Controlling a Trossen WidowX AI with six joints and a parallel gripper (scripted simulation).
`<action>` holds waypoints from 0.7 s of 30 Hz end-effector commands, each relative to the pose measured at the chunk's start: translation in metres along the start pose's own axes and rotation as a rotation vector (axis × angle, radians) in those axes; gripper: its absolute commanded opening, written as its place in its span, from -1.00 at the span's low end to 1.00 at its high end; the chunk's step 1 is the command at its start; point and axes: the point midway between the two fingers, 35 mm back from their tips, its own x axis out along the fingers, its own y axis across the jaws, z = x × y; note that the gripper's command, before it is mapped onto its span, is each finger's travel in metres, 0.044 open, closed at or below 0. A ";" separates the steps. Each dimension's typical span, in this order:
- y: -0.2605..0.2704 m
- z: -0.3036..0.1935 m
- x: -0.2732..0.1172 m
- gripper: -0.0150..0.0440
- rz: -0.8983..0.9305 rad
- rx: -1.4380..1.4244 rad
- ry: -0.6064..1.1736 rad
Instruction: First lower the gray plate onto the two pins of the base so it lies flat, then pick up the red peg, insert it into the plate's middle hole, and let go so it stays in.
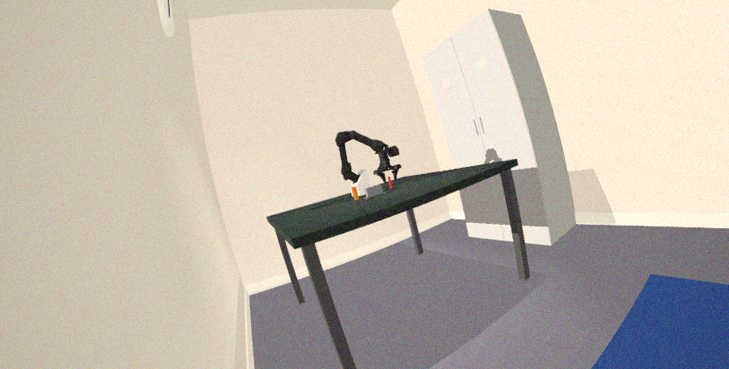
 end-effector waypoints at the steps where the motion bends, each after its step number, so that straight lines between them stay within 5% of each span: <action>1: -0.002 0.001 0.002 0.38 -0.005 -0.007 -0.005; 9: -0.002 0.001 0.002 -0.33 -0.005 -0.007 -0.005; 21: -0.001 0.001 -0.003 -0.49 -0.004 -0.007 -0.004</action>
